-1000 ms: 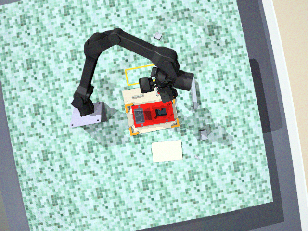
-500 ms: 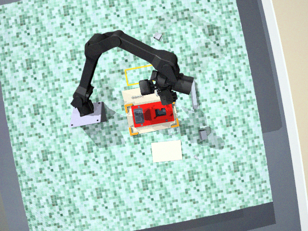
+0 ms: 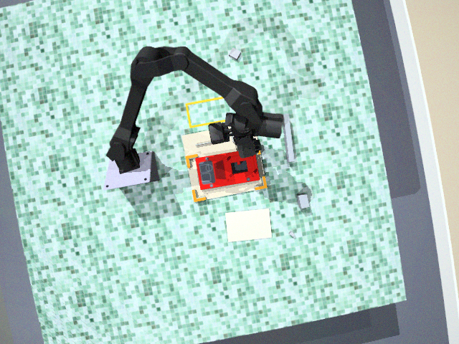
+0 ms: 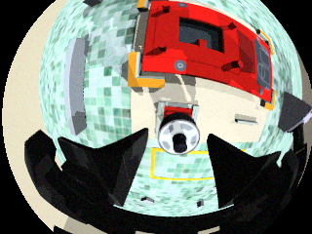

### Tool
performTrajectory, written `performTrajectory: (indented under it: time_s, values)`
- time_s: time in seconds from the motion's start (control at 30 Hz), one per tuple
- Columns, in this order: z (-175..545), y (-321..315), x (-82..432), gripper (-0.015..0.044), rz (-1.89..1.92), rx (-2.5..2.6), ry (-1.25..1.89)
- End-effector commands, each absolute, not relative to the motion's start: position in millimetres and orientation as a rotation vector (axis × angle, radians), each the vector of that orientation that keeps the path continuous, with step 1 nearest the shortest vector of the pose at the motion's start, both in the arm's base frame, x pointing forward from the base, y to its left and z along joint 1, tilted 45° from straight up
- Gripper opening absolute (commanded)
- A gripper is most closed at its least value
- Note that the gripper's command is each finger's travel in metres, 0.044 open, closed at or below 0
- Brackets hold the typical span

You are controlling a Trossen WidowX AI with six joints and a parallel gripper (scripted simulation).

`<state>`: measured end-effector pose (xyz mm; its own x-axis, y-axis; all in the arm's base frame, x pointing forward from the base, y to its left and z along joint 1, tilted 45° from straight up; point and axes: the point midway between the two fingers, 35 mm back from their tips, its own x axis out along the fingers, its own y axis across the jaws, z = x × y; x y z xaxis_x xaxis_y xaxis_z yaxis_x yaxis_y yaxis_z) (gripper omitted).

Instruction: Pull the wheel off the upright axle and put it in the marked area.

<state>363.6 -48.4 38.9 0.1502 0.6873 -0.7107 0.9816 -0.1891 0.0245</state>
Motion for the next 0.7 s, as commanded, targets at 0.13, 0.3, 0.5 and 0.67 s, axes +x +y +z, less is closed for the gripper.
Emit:
performTrajectory:
  time_s: [0.13,0.3,0.5,0.67]
  values:
    - [37.4,-47.1,364.2,0.0221,-0.786,1.943,1.584]
    - [37.4,-47.1,364.2,0.0168,-0.786,1.943,1.584]
    - [37.5,-47.2,364.2,0.0089,-0.786,1.943,1.584]
    - [38.4,-48.1,364.1,0.0,-0.786,1.943,1.584]
